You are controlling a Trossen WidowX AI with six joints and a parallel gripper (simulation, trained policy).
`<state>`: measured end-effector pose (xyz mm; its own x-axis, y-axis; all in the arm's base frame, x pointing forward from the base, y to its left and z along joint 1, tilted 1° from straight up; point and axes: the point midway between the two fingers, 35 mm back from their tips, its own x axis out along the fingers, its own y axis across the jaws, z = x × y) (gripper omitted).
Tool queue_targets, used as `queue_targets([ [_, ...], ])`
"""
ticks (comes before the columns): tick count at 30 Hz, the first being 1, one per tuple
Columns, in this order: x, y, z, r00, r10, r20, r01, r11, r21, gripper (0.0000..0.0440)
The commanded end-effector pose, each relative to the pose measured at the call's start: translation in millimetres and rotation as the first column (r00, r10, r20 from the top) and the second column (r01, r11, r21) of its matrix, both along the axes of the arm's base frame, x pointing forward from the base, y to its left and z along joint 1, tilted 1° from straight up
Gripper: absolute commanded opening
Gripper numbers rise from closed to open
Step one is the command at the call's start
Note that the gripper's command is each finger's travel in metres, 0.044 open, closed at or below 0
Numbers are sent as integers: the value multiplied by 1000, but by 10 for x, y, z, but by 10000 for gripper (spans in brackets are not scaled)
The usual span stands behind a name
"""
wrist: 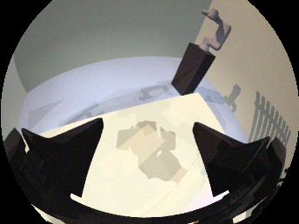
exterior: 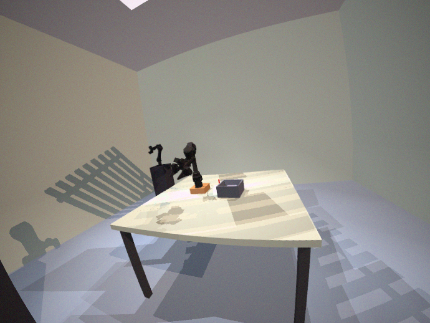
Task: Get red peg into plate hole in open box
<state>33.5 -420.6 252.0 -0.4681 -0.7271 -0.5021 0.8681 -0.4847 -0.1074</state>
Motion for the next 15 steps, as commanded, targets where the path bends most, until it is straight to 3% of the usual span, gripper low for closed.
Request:
queue_targets([
  [1,469,194,-202,994,106,9,-106,991,85,440],
  [15,1727,1175,-531,896,440,61,-438,852,286,440],
])
